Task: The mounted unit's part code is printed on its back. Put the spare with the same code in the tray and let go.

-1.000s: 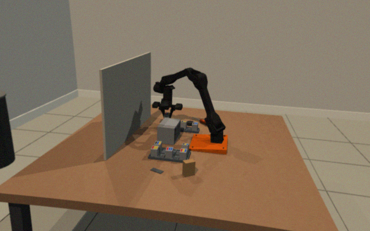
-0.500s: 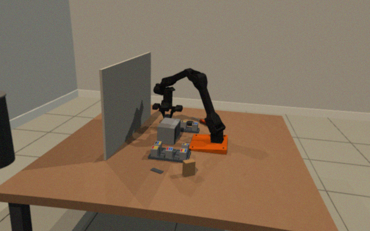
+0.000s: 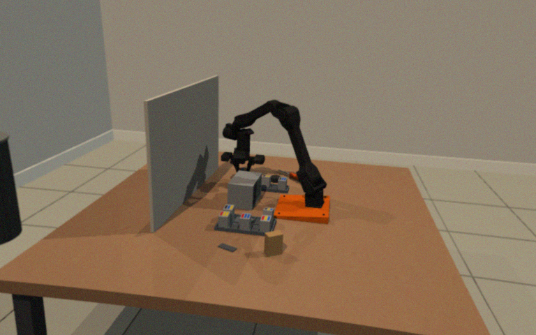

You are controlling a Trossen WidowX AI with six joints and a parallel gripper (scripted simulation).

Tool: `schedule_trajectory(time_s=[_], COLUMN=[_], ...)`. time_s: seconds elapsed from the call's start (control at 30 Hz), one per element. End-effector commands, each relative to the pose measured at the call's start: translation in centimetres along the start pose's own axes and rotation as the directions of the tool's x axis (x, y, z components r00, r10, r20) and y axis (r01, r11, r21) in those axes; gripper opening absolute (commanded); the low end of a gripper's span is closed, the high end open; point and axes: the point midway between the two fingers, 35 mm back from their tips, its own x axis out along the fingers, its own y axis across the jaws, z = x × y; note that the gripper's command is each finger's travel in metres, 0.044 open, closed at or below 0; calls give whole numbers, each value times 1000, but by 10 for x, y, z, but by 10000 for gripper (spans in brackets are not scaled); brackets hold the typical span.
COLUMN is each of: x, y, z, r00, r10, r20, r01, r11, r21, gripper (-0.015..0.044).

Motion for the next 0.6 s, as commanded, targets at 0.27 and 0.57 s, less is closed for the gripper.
schedule_trajectory(time_s=[0.27,0.57], x=[9,15], y=[1,3], z=[1,1], r00=[1000,1000], r10=[0,0], r20=[-2,-2], r01=[0,0], r11=[1000,1000], r21=[5,5], gripper=[0,0])
